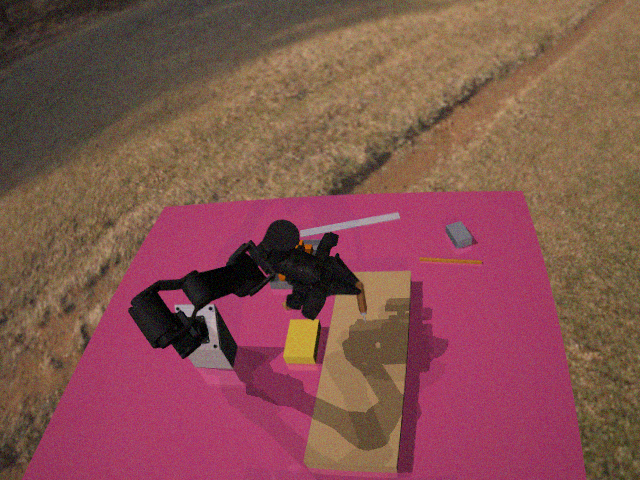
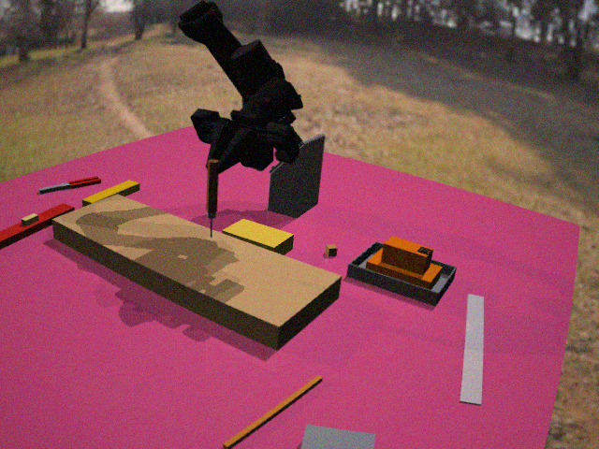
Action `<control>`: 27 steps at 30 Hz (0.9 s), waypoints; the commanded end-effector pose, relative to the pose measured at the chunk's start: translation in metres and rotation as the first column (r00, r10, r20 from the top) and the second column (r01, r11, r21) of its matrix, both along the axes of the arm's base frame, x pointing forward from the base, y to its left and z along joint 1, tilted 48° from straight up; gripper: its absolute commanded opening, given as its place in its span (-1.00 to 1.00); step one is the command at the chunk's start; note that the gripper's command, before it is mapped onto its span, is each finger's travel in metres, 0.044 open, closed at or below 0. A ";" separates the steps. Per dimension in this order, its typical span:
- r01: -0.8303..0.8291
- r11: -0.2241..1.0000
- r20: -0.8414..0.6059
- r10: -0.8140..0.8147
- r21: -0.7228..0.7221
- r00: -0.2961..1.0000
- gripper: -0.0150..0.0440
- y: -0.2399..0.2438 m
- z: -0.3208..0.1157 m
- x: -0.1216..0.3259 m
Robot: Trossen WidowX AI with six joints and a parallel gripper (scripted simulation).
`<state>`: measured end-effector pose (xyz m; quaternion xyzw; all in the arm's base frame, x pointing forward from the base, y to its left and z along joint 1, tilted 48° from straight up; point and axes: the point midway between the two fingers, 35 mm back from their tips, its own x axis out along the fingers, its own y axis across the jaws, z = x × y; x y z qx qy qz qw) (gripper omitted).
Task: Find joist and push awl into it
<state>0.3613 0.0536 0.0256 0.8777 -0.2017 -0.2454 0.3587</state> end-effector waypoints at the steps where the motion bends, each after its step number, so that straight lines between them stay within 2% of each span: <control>1: -0.004 1.000 -0.008 0.004 -0.003 1.000 -0.49 -0.002 -0.004 -0.001; 27: -0.004 1.000 -0.007 0.004 -0.005 1.000 -0.49 -0.020 -0.020 -0.003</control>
